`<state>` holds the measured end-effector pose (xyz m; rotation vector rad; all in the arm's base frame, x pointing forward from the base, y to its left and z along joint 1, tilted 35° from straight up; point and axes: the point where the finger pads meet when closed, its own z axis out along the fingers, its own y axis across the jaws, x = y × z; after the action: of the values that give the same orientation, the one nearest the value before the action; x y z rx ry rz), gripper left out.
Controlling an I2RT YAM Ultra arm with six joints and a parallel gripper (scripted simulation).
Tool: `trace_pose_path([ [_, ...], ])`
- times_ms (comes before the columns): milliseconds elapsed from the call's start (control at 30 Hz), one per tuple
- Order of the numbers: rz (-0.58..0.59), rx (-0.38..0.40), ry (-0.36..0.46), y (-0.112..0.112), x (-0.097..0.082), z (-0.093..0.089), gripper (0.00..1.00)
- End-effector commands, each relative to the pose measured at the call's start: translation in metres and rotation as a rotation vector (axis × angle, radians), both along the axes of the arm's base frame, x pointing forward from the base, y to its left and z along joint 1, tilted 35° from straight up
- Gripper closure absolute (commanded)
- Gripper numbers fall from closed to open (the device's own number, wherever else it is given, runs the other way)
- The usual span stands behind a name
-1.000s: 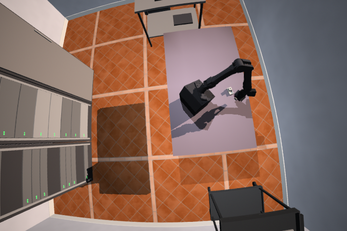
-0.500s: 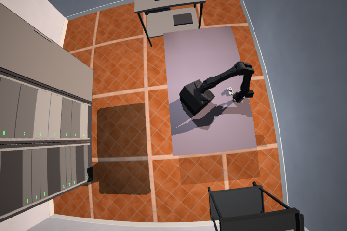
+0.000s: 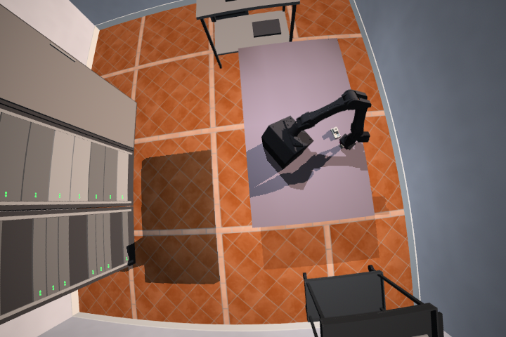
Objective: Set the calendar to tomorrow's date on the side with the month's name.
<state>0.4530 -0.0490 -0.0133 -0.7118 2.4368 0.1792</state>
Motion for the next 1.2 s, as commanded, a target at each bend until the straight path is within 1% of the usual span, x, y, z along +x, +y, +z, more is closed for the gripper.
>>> trace_pose_path([
  [0,-0.013,-0.003,-0.013,-0.006,0.008,0.001,0.73],
  [100,-0.013,0.005,0.015,-0.004,-0.001,-0.006,0.73],
  [800,-0.013,0.005,0.014,-0.004,0.0,-0.006,0.73],
  [967,-0.018,0.01,0.026,-0.004,-0.008,-0.012,0.73],
  [1033,-0.018,0.01,0.026,-0.004,-0.008,-0.012,0.73],
  [1067,-0.019,0.005,0.008,-0.007,0.0,-0.006,0.73],
  [1167,-0.019,0.01,0.02,-0.006,-0.007,-0.012,0.73],
])
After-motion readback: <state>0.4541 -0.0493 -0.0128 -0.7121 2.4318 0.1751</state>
